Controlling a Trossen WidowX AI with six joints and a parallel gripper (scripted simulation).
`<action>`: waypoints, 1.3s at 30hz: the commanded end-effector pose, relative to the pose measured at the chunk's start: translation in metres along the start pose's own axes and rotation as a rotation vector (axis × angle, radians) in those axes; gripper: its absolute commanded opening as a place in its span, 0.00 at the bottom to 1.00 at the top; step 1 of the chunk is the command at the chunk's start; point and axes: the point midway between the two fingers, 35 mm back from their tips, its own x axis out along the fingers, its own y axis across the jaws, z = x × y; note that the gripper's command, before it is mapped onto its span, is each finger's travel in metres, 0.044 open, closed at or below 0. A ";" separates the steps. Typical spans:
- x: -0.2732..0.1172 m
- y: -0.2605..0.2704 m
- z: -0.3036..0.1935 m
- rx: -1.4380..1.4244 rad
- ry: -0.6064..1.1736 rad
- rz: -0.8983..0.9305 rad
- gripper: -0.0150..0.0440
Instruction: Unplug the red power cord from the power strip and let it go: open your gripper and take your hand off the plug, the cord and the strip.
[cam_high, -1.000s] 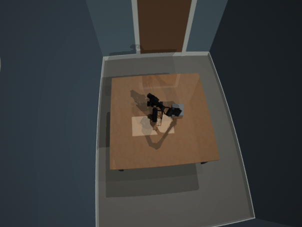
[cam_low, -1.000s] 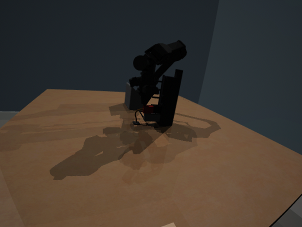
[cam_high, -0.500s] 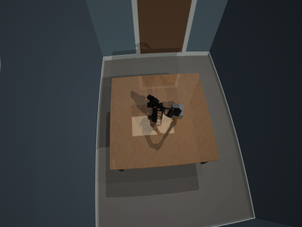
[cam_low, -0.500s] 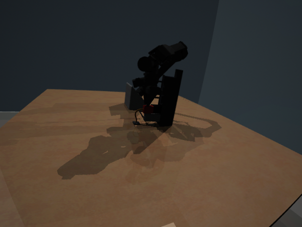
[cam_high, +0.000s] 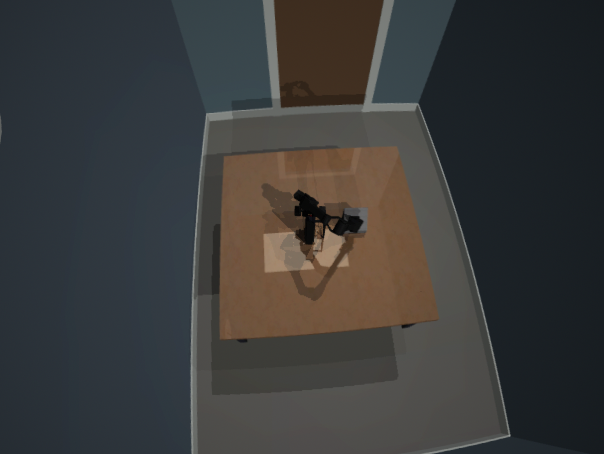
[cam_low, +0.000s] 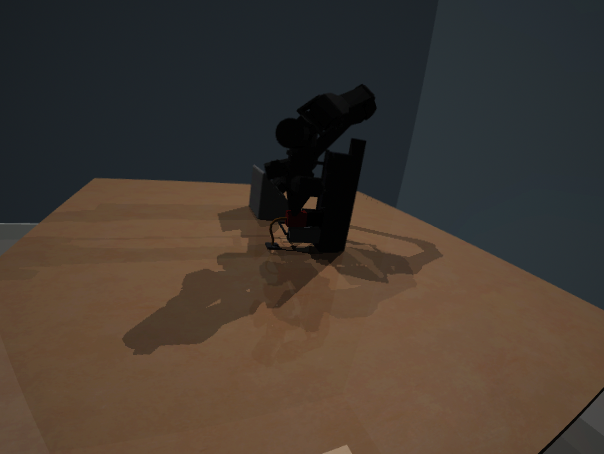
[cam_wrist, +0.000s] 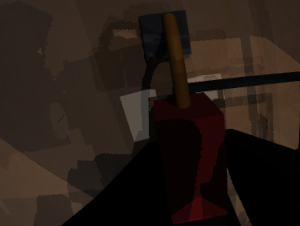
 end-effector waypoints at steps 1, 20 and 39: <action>0.000 0.000 0.000 0.001 0.000 0.000 0.31; -0.001 0.002 0.018 0.003 -0.002 0.000 0.25; 0.002 0.001 0.027 0.007 0.004 0.000 0.48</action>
